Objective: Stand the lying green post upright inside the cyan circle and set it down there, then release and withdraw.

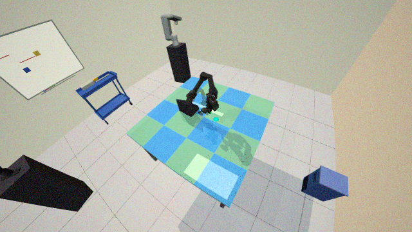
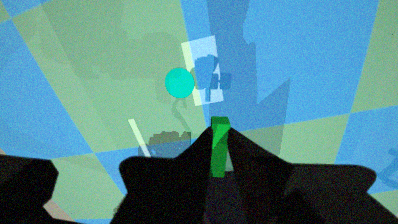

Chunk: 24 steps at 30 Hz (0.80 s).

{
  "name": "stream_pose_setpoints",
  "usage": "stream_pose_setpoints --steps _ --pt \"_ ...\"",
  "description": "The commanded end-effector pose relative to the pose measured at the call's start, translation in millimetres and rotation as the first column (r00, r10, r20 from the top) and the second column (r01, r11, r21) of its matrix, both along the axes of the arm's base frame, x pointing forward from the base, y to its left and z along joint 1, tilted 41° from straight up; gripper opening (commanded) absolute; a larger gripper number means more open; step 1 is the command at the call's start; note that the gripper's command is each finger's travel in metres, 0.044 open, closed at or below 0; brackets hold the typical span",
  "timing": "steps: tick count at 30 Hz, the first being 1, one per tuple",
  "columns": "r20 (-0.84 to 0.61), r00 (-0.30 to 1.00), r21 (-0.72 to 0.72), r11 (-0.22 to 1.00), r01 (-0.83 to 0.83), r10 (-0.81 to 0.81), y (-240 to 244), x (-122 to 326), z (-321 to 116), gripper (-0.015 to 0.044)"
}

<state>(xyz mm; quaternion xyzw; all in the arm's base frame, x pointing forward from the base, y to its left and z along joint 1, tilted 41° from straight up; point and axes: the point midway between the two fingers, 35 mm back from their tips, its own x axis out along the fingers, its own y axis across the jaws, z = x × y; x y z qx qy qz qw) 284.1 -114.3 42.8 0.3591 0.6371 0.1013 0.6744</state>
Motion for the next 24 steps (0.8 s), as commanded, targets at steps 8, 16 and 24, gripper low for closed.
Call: stream_pose_setpoints --steps 8,16,24 --pt "-0.049 0.995 0.030 0.996 0.084 -0.083 16 23 23 0.0023" --pt "-0.095 0.986 0.056 0.988 0.145 -0.139 30 38 39 0.0023" --pt "-0.098 0.984 0.038 0.987 0.156 -0.151 33 41 38 0.0023"
